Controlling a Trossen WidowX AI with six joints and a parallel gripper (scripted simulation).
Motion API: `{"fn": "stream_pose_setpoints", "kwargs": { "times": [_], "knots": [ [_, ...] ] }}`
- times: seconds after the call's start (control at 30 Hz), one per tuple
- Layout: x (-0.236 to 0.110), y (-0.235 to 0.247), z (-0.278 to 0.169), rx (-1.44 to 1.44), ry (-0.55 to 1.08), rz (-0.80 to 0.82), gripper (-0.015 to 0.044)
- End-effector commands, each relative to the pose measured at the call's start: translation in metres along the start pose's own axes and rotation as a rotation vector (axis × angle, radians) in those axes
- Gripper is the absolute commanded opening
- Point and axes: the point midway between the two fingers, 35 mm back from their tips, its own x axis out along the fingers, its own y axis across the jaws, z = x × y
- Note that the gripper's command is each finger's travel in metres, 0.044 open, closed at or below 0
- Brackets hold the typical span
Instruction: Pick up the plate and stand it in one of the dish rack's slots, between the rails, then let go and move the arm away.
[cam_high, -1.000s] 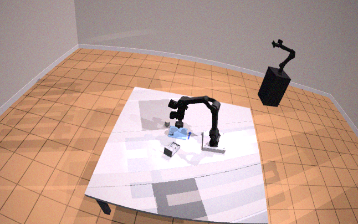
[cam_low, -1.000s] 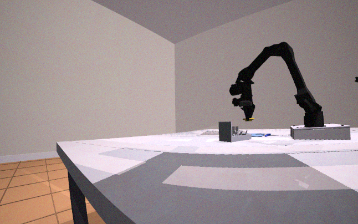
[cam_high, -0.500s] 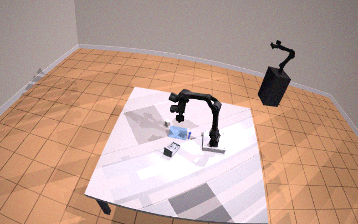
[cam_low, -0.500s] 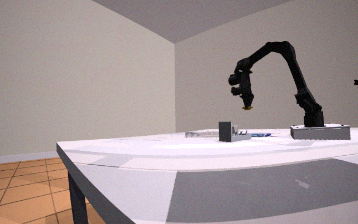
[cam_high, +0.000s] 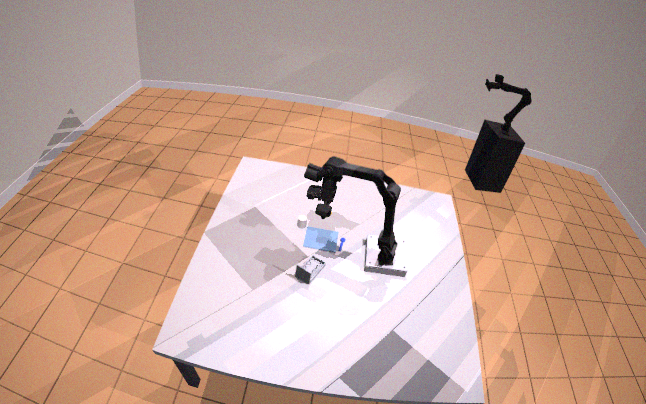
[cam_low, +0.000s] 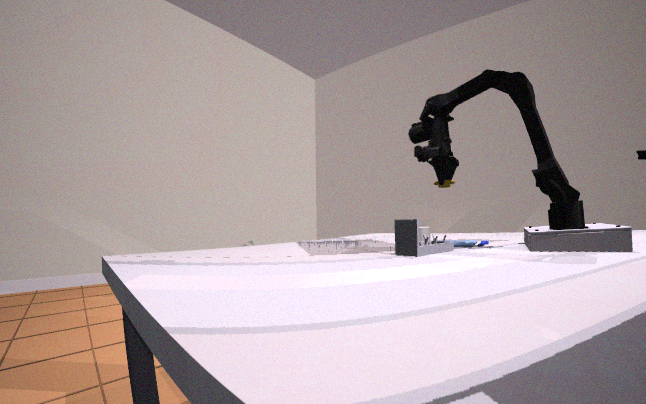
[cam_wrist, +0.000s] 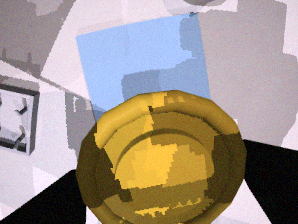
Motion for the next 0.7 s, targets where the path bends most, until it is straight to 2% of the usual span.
{"fn": "stream_pose_setpoints", "kwargs": {
  "times": [0.0, 0.27, 0.67],
  "knots": [
    [-0.004, 0.039, -0.008, 0.123, -0.003, 0.003, 0.0],
    [-0.003, 0.097, -0.031, 0.377, 0.0, 0.008, 0.0],
    [0.0, 0.096, -0.032, 0.371, 0.001, -0.011, 0.0]
  ]
}}
